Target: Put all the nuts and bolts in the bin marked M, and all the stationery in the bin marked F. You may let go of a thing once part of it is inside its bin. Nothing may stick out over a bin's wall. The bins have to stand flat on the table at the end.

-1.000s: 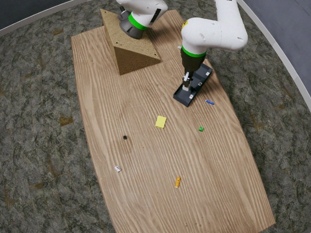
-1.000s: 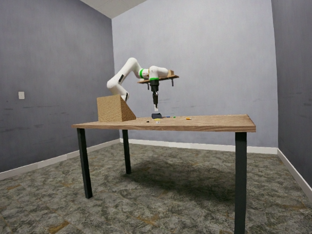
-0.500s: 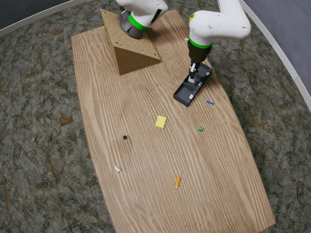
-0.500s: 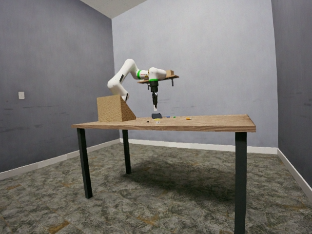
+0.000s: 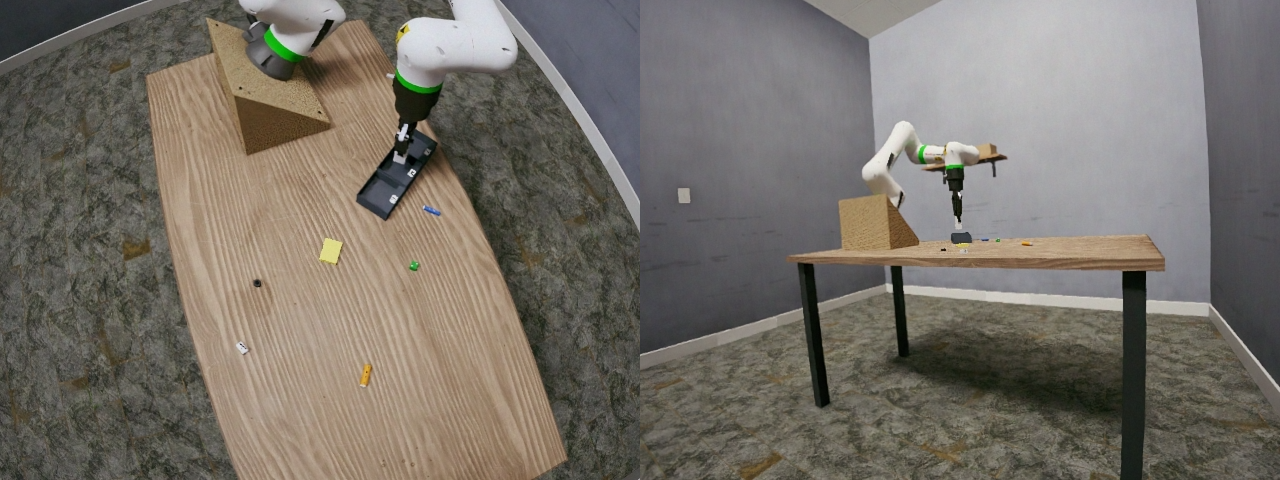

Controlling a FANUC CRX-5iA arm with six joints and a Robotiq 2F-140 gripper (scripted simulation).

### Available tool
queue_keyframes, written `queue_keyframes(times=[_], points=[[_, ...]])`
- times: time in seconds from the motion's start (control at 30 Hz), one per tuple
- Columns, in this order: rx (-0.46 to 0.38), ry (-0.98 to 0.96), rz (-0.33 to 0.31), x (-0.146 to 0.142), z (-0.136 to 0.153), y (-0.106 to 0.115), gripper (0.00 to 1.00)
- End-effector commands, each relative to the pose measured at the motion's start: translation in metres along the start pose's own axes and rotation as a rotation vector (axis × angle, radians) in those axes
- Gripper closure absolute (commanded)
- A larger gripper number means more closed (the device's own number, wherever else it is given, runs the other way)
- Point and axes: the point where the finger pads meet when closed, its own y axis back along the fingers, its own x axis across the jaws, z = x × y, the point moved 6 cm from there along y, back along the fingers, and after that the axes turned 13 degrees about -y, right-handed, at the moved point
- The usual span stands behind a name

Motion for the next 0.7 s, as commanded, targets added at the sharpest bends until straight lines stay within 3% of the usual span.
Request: queue_keyframes(times=[0.0, 0.67], points=[[0.000, 0.000, 0.000, 0.000, 0.000, -0.010, 0.85], [0.000, 0.000, 0.000, 0.000, 0.000, -0.051, 0.85]])
